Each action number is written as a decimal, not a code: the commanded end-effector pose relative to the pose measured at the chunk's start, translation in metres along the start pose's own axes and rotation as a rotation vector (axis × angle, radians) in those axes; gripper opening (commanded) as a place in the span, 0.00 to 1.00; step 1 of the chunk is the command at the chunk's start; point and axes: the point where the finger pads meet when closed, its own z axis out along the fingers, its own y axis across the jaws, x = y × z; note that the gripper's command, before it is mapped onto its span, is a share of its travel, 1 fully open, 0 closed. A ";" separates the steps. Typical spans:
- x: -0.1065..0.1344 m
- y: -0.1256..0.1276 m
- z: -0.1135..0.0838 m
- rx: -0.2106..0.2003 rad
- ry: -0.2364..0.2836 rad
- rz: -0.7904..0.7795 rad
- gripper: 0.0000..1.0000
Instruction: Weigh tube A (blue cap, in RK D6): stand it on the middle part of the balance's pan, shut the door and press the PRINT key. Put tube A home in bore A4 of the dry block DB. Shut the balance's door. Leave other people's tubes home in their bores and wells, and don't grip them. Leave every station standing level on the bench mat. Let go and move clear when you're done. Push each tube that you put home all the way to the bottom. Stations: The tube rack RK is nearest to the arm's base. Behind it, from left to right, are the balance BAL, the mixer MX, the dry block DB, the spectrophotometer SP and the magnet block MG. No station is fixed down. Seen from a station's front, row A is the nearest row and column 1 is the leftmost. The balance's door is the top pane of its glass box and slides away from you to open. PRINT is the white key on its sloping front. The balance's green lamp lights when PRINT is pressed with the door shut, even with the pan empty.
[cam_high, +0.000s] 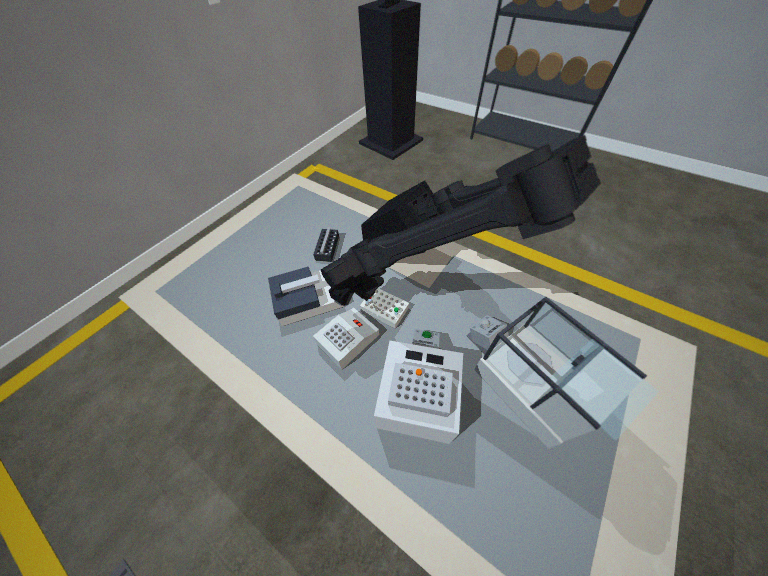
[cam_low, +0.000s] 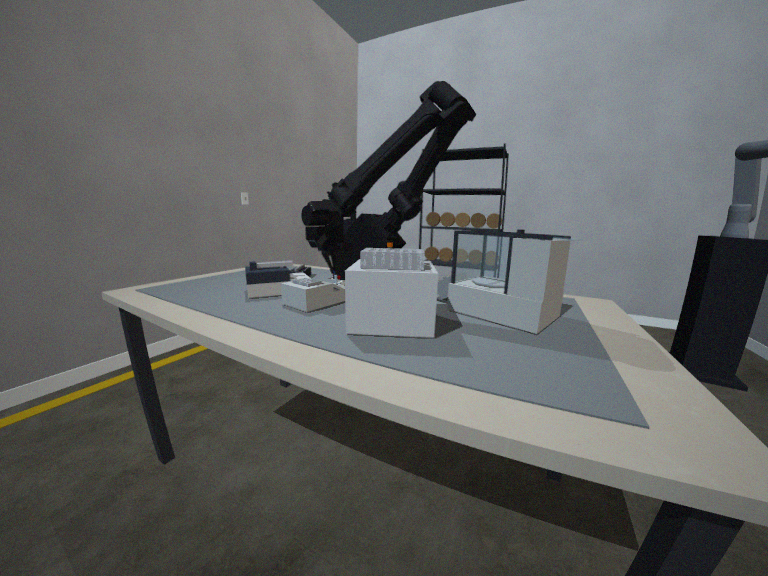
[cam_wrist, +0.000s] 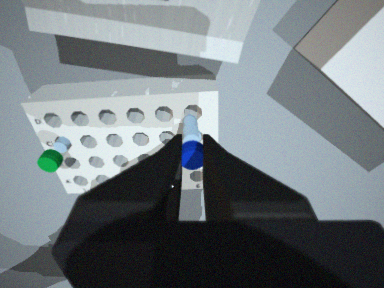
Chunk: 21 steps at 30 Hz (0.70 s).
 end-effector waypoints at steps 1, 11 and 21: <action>-0.018 -0.004 -0.012 0.006 -0.039 -0.014 0.09; -0.015 -0.004 -0.012 0.005 -0.035 -0.010 0.09; -0.012 -0.003 -0.012 0.005 -0.034 -0.009 0.09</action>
